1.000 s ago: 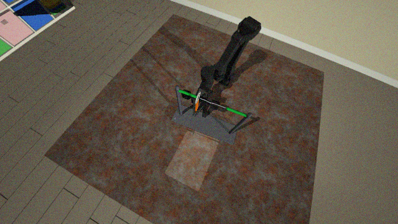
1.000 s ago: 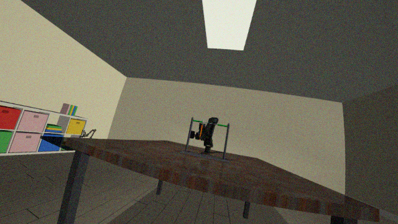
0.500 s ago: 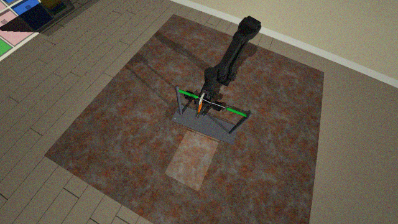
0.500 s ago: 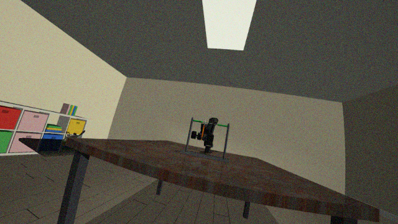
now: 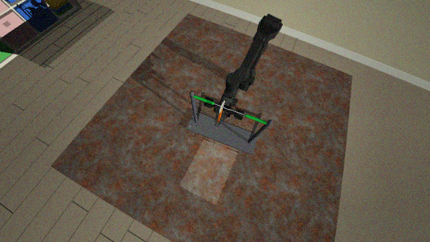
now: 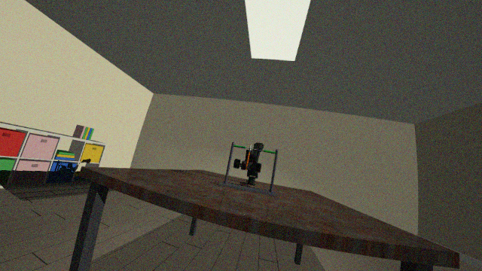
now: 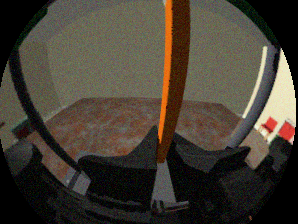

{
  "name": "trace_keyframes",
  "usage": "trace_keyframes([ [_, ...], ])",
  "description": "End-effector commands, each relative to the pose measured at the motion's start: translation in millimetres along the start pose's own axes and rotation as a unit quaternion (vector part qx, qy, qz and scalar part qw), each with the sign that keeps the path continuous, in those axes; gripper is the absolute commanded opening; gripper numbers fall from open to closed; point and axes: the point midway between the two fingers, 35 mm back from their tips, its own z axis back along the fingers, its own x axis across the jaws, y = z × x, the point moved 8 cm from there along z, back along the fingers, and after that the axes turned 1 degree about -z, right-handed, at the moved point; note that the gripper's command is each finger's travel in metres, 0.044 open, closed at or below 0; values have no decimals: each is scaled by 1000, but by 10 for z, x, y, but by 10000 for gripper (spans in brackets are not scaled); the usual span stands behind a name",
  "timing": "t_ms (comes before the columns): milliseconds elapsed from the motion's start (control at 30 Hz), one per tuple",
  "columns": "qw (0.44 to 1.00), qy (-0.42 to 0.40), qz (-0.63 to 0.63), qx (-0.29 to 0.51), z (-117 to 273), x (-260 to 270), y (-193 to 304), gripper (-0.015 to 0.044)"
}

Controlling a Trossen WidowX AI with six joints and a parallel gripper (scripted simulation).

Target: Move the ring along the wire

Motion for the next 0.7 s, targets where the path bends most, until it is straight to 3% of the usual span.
trace_keyframes([
  [0, 1000, 5, -2, 0, 4, 43, 1, -150],
  [667, 1000, -28, 7, 2, -10, 175, -2, -150],
])
